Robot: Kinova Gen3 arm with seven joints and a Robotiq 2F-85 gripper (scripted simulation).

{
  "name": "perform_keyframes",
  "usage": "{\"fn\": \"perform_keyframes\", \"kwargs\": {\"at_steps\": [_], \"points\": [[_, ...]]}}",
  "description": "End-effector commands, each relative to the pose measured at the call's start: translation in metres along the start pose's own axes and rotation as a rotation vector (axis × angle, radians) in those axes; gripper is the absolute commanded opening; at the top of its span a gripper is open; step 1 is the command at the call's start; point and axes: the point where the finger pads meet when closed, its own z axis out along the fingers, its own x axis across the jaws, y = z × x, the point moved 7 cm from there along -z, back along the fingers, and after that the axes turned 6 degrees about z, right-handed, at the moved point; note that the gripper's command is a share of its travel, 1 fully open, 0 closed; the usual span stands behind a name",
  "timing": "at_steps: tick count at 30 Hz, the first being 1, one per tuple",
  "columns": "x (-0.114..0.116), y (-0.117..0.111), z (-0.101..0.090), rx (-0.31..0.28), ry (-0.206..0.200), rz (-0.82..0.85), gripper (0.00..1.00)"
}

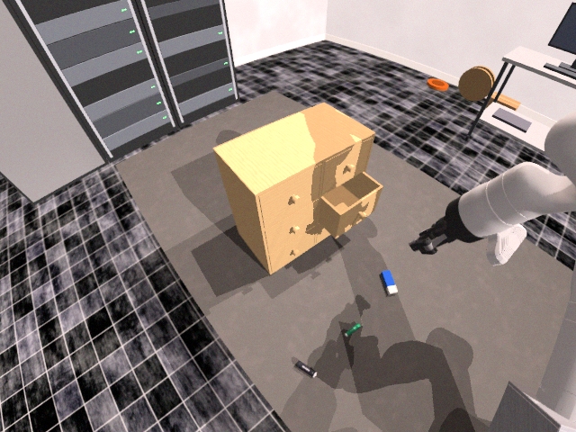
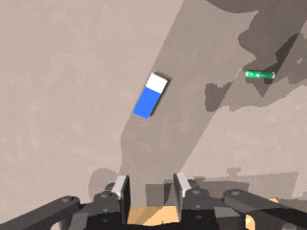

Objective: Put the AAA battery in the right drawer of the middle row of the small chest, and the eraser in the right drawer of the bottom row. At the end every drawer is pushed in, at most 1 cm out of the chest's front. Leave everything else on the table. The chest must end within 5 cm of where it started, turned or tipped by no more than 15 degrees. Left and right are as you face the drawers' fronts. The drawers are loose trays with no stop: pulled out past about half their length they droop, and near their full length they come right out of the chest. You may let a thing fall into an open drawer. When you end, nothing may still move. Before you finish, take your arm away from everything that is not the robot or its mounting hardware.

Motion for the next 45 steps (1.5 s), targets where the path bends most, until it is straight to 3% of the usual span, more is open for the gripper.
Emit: {"fn": "perform_keyframes", "kwargs": {"at_steps": [1,16,19,33,45], "points": [[0.002,0.003,-0.003,0.026,0.011,0.006,0.33],[0.000,0.002,-0.031,0.167,0.002,0.003,0.33],[0.000,0.005,-0.032,0.167,0.002,0.011,0.33],[-0.001,0.004,-0.053,0.276,-0.007,0.012,0.33],[-0.002,0.004,-0.061,0.322,-0.011,0.010,0.33]]}}
